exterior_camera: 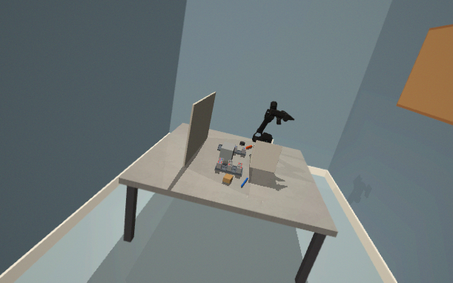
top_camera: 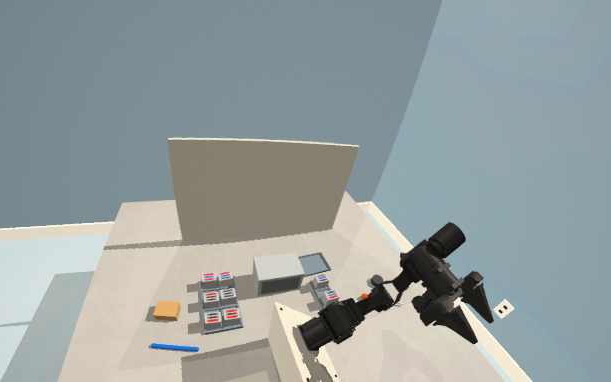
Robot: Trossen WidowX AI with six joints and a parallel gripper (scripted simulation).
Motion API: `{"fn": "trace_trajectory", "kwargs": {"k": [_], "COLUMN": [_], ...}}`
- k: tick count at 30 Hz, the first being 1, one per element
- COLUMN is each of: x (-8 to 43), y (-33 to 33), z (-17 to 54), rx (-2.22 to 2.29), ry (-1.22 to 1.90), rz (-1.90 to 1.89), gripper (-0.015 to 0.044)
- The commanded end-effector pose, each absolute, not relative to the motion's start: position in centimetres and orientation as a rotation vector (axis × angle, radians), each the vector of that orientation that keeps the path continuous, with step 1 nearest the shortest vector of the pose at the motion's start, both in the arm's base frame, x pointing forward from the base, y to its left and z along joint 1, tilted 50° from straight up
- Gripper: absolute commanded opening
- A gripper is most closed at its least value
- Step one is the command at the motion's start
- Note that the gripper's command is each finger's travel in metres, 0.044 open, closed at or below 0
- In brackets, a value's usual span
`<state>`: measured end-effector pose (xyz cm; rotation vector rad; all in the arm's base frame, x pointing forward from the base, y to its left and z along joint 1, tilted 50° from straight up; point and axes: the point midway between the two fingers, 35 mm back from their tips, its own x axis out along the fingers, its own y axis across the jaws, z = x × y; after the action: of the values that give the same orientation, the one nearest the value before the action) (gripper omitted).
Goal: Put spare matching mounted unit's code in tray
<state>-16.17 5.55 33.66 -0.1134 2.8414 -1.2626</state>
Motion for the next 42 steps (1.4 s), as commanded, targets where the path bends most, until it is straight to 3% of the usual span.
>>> {"fn": "trace_trajectory", "kwargs": {"k": [1, 8, 14, 21, 26, 32, 38, 42], "x": [-16.2, -16.2, -14.0, -7.1, 0.0, 9.1, 16.9, 21.7], "y": [5.5, 6.7, 16.3, 25.7, 29.8, 31.1, 29.0, 25.9], "z": [33.7, 33.8, 33.6, 30.9, 27.7, 22.8, 18.2, 15.1], "rx": [-0.113, -0.046, 0.543, 1.216, 1.654, 2.057, 2.26, 2.266], "ry": [2.841, 2.815, 2.438, 1.68, 0.91, -0.32, -1.671, -2.686], "rz": [-1.263, -1.36, -2.183, -2.997, -3.424, -3.644, -3.412, -2.889], "gripper": [0.0426, 0.044, 0.044, 0.044, 0.044, 0.044, 0.044, 0.044]}}
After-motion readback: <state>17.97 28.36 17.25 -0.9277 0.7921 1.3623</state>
